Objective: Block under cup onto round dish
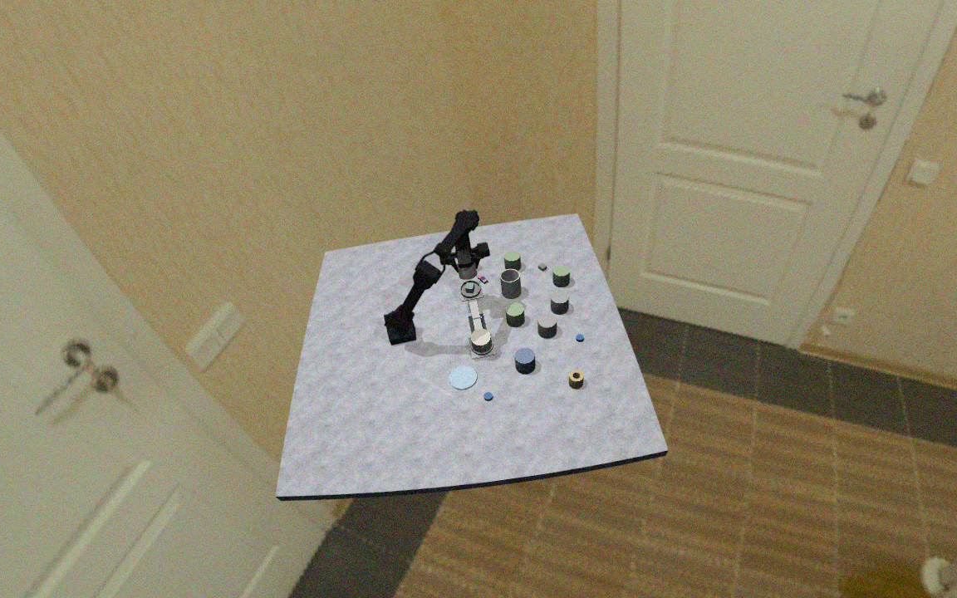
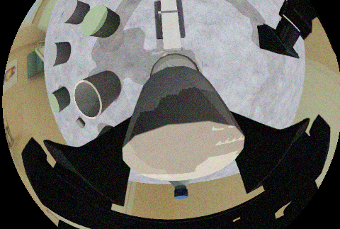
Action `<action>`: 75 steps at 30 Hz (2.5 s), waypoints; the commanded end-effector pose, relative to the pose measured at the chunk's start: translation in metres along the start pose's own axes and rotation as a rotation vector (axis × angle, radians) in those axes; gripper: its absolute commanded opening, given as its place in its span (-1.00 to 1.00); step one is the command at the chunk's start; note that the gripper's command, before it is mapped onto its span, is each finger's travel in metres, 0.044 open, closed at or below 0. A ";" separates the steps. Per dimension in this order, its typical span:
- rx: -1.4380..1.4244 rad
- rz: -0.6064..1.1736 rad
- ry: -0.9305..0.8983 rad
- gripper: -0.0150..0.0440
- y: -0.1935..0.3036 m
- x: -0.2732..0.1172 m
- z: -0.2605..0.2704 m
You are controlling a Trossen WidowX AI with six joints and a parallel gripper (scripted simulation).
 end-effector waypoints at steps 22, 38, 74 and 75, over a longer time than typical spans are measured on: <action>-0.003 0.009 -0.002 -0.49 0.101 0.095 -0.054; -0.002 0.008 -0.002 -0.49 0.101 0.131 -0.054; 0.002 0.026 -0.014 0.82 0.102 0.081 -0.053; 0.007 0.048 -0.030 0.73 0.103 0.074 -0.052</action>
Point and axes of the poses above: the point midway between the two fingers, 35 mm back from their tips, its own x axis out along the fingers, its own z axis across the jaws, y = z × x, the point moved 4 cm from there along -x, back along the fingers, and after that the axes turned 1 degree about -x, right-handed, at the moved point
